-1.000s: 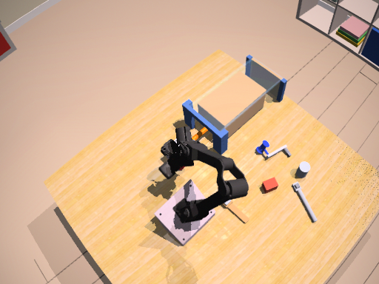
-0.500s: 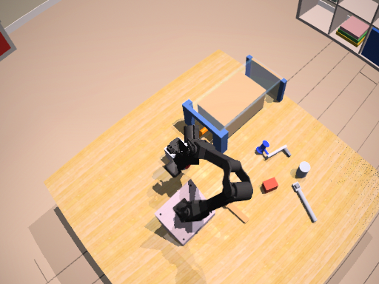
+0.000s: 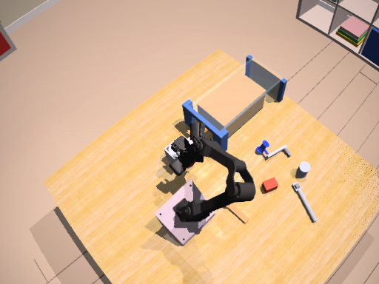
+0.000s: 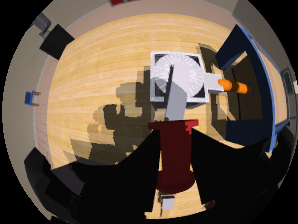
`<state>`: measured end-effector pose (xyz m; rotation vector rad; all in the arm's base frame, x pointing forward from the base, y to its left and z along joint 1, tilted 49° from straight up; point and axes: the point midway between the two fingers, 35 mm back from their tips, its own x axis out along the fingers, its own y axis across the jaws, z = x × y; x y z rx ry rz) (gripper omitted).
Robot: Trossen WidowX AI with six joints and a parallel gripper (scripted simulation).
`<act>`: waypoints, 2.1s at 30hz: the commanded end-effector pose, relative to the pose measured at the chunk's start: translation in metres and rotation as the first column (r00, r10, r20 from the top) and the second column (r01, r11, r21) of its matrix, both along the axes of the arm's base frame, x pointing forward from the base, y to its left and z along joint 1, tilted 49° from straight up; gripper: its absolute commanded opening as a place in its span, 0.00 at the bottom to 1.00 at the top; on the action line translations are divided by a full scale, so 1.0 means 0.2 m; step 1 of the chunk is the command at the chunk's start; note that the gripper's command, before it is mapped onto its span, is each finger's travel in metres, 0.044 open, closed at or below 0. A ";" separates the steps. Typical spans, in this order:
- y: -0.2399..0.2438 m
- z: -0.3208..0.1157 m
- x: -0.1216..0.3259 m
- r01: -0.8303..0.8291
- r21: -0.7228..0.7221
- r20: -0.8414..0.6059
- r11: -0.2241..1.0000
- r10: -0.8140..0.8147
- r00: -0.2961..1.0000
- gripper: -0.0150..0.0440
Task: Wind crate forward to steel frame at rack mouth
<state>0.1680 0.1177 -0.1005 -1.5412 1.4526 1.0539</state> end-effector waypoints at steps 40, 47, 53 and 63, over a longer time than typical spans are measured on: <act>0.05 -0.04 0.38 0.003 -0.022 0.046 1.000 -0.002 0.999 0.25; 0.07 -0.06 0.42 0.003 -0.022 0.046 1.000 -0.002 0.999 0.25; 0.10 -0.08 0.46 0.003 -0.022 0.047 1.000 -0.002 0.999 0.25; 0.14 -0.12 0.51 0.003 -0.021 0.047 1.000 -0.002 0.999 0.25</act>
